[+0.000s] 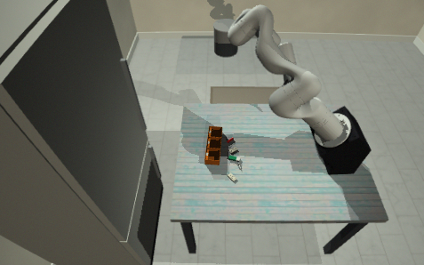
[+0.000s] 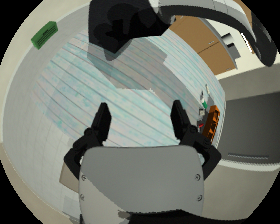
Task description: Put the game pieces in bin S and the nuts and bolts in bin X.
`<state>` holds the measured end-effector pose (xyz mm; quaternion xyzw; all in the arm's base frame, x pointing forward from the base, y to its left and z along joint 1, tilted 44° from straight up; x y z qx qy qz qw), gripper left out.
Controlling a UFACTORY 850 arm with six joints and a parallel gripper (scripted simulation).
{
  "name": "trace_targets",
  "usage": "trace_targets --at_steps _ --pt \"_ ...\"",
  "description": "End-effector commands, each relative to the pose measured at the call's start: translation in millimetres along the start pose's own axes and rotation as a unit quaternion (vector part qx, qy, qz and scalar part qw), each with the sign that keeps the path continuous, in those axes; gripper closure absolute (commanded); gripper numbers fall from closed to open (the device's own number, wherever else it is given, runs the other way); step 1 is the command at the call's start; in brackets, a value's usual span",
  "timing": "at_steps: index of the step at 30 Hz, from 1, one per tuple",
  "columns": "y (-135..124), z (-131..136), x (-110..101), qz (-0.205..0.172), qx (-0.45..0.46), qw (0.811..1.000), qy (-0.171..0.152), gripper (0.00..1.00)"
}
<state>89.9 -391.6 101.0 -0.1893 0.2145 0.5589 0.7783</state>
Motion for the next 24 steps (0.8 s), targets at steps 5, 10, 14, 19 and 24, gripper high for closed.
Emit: trace_targets --at_steps 5,10,14,19,24 --pt "0 0 -1 0.0 0.0 1.0 0.0 0.0" --pt "0 0 -1 0.0 0.0 1.0 0.0 0.0" --pt "0 0 -1 0.0 0.0 1.0 0.0 0.0" --pt "-9 7 0 -0.009 -0.002 1.0 0.003 0.93" --pt "-31 19 -1 -0.008 -0.091 0.995 0.035 0.93"
Point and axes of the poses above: the point where the finger pads meet when closed, its own x axis out along the fingers, its own z axis across the jaws, y = z × x, the point moved 10 cm from there along -x, back along the fingers, and after that the axes turned 11 degrees about -x, right-handed, at the moved point
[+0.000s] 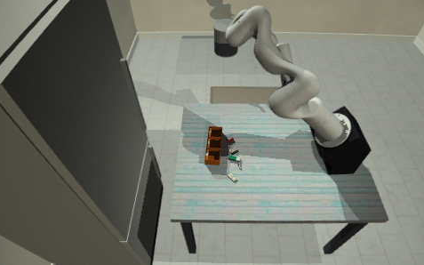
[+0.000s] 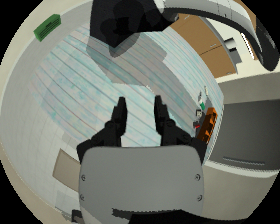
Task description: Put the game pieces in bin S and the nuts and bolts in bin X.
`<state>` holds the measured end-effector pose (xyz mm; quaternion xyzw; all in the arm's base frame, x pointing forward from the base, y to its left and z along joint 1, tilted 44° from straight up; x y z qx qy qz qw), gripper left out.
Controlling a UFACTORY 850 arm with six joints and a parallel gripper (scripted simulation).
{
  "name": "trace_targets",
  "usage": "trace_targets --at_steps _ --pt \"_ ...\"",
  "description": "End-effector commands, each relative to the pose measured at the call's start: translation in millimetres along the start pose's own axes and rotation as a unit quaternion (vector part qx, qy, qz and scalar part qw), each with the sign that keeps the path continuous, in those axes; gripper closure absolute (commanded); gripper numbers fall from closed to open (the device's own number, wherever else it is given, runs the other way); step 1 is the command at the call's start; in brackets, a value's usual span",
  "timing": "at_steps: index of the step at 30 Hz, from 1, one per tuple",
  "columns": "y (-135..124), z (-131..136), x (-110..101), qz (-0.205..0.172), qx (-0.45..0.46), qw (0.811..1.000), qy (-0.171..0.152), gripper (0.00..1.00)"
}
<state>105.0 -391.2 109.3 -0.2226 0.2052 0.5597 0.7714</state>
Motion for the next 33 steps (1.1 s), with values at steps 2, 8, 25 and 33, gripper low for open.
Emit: trace_targets --at_steps 2,8,25,33 --pt "-25 14 0 -0.004 -0.082 0.996 0.03 0.93" --pt "-48 28 2 -0.006 -0.15 0.987 0.056 0.93" --pt "-104 70 11 0.002 -0.328 0.937 0.121 0.93" --pt "-129 92 18 0.012 -0.412 0.898 0.151 0.93"
Point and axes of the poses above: the point where the finger pads meet when closed, its own x axis out along the fingers, its own z axis across the jaws, y = z × x, the point moved 10 cm from there along -x, back along the fingers, and after that the axes turned 11 degrees about -x, right-handed, at the moved point
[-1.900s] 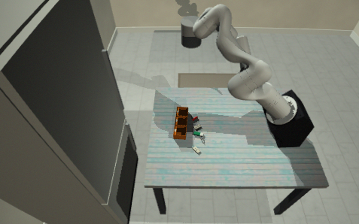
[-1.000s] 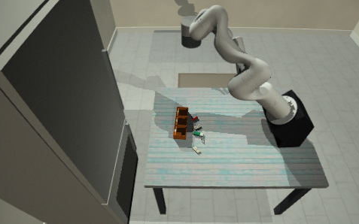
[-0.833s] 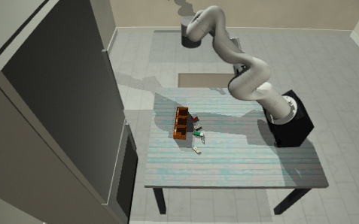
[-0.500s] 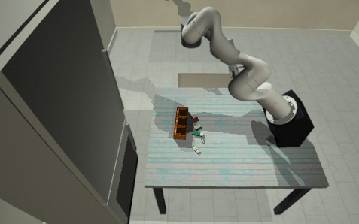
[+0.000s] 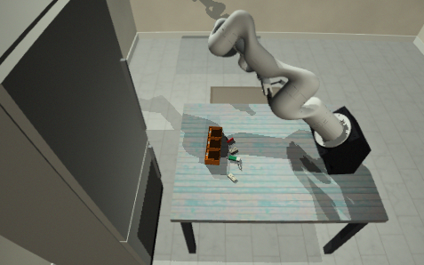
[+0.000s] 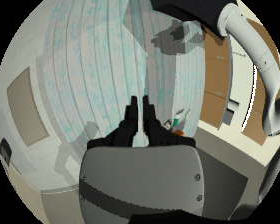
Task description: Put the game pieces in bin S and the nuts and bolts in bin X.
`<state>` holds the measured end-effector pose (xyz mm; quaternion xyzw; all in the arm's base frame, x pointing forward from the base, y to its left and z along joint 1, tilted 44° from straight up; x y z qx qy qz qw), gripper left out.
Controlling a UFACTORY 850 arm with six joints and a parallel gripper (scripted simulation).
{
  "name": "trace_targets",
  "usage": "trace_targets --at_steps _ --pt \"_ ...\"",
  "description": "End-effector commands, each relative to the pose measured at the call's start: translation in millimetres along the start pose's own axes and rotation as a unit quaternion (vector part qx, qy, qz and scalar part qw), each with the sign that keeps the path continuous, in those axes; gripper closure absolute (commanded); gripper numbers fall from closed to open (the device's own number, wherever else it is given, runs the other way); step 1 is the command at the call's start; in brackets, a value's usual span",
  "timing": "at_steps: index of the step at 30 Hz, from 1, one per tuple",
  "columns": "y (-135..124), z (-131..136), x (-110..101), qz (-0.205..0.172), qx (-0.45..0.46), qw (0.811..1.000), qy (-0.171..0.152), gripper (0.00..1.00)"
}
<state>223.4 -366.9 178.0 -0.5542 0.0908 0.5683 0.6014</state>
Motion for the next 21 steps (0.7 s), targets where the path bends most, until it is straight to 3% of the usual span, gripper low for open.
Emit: trace_targets --at_steps 1,8,11,13,19,21 --pt "-21 1 2 0.004 -0.058 0.998 0.022 0.93" --pt "-54 5 5 0.016 -0.151 0.987 0.05 0.93" --pt "-54 5 5 0.016 -0.151 0.987 0.05 0.93" --pt "-70 8 7 0.024 -0.196 0.978 0.063 0.93" --pt "-86 11 10 0.032 -0.241 0.967 0.075 0.93" --pt "-102 16 12 0.04 -0.285 0.954 0.087 0.93"
Point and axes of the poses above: the point where the finger pads meet when closed, its own x axis out along the fingers, its own z axis across the jaws, y = z × x, the point moved 10 cm from there along -x, back along the fingers, and after that the axes turned 11 degrees about -x, right-handed, at the moved point
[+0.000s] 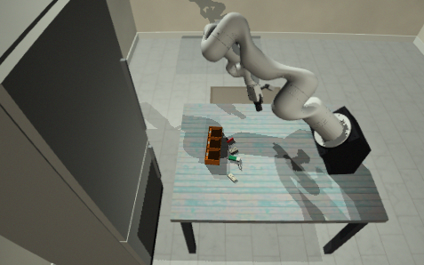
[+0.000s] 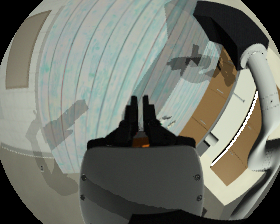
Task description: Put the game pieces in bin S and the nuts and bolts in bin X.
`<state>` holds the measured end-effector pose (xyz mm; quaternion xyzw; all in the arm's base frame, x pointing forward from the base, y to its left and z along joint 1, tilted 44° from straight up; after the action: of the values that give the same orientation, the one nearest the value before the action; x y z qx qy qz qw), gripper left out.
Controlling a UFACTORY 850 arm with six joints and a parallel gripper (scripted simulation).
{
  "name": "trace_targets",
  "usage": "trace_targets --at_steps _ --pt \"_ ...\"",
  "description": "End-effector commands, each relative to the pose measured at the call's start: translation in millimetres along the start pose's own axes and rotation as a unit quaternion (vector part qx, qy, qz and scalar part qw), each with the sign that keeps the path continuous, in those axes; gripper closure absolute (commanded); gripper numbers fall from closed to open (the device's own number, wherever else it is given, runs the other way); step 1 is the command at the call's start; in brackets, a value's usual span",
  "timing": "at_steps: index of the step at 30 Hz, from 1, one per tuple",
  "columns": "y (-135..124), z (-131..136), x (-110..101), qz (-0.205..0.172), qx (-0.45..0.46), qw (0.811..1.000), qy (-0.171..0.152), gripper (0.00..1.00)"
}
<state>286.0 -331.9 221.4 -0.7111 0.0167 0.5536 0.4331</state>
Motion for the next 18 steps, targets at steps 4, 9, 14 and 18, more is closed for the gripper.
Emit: trace_targets --at_steps 4,9,14,18 --pt "-35 -6 3 0.018 -0.104 0.994 0.031 0.93" --pt "-51 -7 4 0.027 -0.15 0.988 0.041 0.93" --pt "-66 -8 5 0.037 -0.194 0.979 0.051 0.93" --pt "-90 -7 7 0.052 -0.261 0.962 0.064 0.93"
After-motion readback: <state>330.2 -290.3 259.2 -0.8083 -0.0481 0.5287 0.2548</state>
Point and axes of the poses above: the point where the finger pads meet when closed, its own x axis out along the fingers, its own z axis across the jaws, y = z × x, the point moved 10 cm from there along -x, back along the fingers, and after that the axes turned 11 degrees about -x, right-handed, at the moved point
